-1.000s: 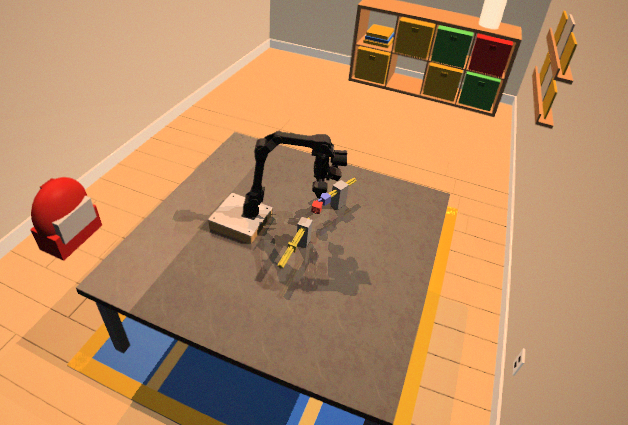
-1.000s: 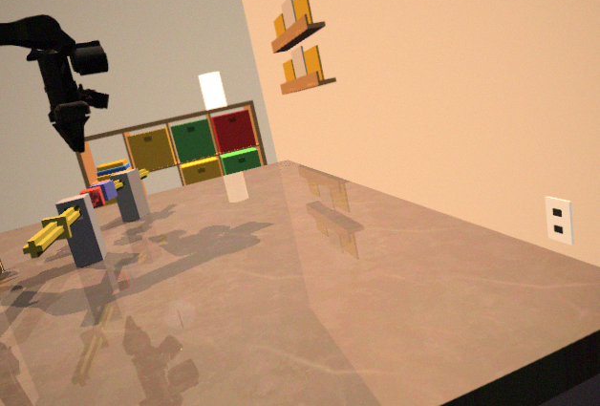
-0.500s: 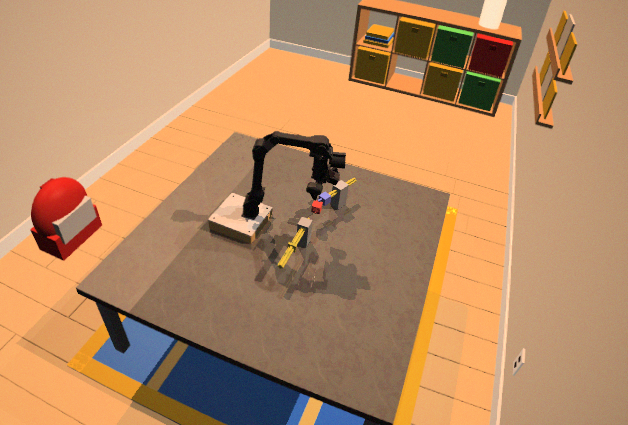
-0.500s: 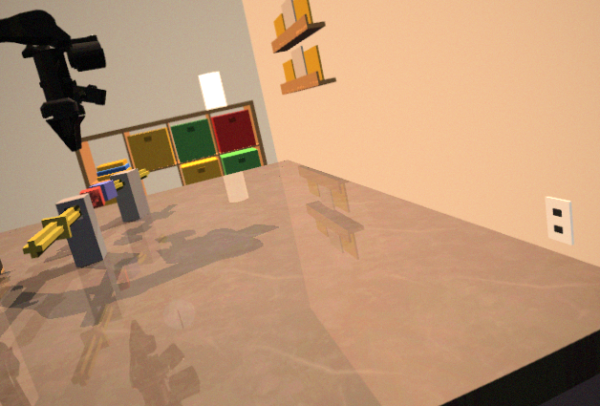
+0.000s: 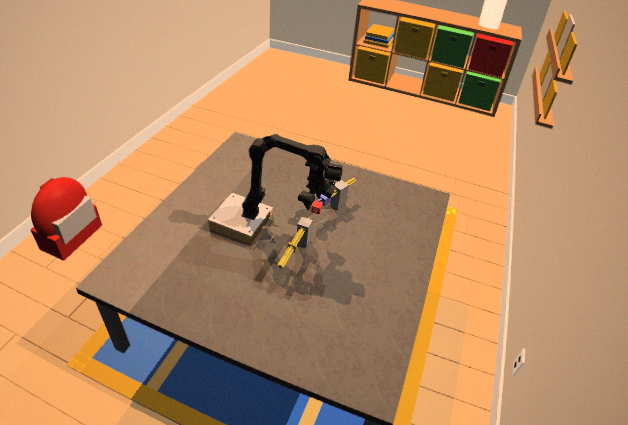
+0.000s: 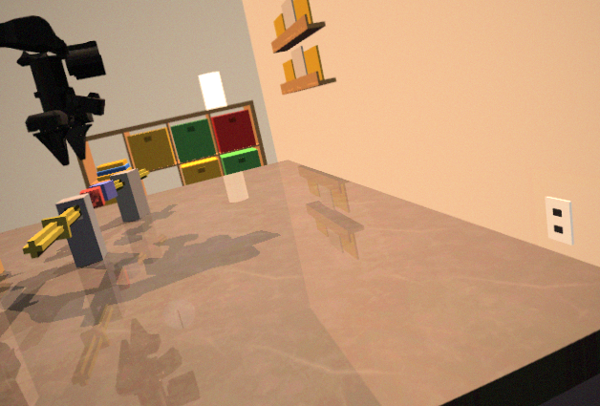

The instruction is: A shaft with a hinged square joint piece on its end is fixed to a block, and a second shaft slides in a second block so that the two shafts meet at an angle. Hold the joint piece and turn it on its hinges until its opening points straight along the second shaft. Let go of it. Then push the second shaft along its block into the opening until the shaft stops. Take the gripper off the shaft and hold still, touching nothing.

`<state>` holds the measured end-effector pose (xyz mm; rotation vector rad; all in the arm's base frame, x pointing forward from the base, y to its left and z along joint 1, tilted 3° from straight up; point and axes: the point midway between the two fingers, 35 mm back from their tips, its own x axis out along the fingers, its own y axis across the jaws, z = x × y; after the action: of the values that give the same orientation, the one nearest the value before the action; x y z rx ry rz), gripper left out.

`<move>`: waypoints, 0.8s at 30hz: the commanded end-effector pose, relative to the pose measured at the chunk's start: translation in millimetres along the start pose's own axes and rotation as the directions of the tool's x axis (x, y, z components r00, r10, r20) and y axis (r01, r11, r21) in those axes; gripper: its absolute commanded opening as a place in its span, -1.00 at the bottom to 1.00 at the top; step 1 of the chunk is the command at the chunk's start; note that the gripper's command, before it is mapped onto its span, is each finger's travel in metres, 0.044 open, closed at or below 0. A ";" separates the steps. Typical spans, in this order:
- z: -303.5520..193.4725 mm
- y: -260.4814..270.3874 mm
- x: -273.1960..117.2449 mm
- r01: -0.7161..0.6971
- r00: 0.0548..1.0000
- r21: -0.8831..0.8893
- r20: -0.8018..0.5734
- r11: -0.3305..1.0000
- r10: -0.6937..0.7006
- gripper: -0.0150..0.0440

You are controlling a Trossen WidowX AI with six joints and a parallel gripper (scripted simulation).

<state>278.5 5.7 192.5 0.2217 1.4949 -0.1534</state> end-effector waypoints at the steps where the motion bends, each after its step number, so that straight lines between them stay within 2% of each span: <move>1: 0.4 -1.5 1.9 0.000 1.000 0.126 0.003 0.992 0.000 1.00; 12: 0.6 -1.7 6.3 -0.004 1.000 0.439 0.002 0.899 0.004 1.00; 24: 0.7 -1.9 11.2 -0.007 1.000 0.725 0.001 0.689 0.008 1.00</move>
<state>279.3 3.2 182.7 0.7815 1.3928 -0.6772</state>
